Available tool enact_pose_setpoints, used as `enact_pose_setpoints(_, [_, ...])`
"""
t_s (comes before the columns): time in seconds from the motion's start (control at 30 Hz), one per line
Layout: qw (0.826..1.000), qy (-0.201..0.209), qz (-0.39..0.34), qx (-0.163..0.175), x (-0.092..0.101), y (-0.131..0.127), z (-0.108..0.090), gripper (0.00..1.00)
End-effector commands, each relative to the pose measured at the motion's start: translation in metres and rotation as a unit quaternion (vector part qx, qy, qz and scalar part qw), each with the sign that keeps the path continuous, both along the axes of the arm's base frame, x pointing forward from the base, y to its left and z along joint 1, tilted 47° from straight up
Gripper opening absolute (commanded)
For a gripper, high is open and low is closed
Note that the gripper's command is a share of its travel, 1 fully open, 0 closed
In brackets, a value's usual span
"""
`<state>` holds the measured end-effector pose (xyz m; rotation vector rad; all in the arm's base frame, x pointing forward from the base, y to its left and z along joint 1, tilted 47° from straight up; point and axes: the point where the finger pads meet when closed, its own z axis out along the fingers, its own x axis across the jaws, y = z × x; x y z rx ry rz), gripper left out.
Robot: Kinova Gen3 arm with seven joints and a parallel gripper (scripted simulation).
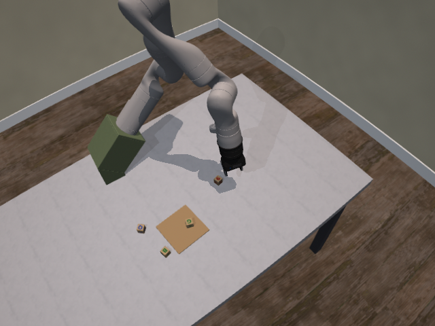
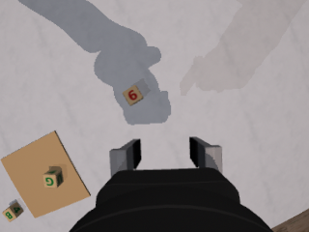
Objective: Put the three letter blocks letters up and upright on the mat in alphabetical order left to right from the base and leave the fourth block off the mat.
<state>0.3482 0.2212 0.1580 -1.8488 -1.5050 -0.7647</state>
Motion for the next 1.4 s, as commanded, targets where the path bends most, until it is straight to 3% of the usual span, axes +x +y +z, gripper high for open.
enact_pose_setpoints(0.0, [1.0,0.01,0.023,-0.004,-0.013,0.013,-0.016,1.0])
enact_pose_setpoints(0.13, [0.999,0.017,0.039,-0.015,-0.023,0.014,-0.035,1.0])
enact_pose_setpoints(0.47, [0.998,0.024,0.056,-0.026,-0.034,0.014,-0.054,1.0])
enact_pose_setpoints(1.37, [0.998,0.025,0.059,-0.028,-0.036,0.014,-0.058,1.0])
